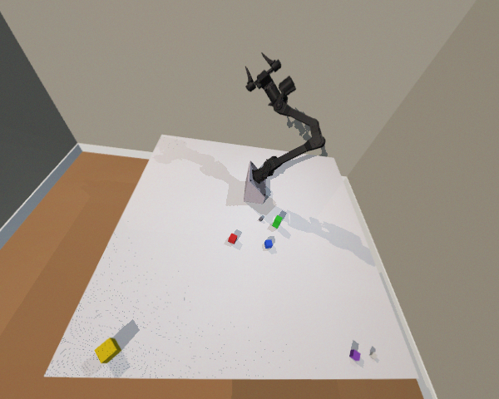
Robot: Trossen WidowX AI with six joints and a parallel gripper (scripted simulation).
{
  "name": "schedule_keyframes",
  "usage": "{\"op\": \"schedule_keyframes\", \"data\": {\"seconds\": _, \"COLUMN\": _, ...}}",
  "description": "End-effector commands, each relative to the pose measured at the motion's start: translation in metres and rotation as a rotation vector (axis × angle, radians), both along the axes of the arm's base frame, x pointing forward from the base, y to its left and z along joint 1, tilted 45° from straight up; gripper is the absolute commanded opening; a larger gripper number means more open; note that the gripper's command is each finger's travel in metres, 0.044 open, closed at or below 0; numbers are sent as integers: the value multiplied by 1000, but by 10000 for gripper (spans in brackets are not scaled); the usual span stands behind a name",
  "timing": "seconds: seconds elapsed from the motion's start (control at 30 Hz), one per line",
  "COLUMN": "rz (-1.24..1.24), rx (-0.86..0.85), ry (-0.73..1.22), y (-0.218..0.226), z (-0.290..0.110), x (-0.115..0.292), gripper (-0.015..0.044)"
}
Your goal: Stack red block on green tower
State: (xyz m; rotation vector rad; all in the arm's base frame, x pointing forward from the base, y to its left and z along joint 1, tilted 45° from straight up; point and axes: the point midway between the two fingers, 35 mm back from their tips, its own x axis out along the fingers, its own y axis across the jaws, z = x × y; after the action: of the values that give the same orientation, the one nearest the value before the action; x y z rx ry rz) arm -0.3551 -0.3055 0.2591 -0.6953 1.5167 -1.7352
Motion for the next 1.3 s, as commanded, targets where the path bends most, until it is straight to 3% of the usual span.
{"op": "schedule_keyframes", "data": {"seconds": 0.0, "rz": 110, "rx": 20, "ry": -126, "y": -39, "z": -24, "x": 27, "gripper": 440}}
{"op": "schedule_keyframes", "data": {"seconds": 0.33, "rz": 369, "rx": 151, "ry": -449, "y": -117, "z": -88, "x": 126, "gripper": 440}}
{"op": "schedule_keyframes", "data": {"seconds": 0.6, "rz": 480, "rx": 300, "ry": -610, "y": -146, "z": -135, "x": 210, "gripper": 440}}
{"op": "schedule_keyframes", "data": {"seconds": 0.93, "rz": 616, "rx": 523, "ry": -869, "y": -155, "z": -182, "x": 326, "gripper": 440}}
{"op": "schedule_keyframes", "data": {"seconds": 1.27, "rz": 695, "rx": 833, "ry": -1046, "y": -127, "z": -229, "x": 444, "gripper": 440}}
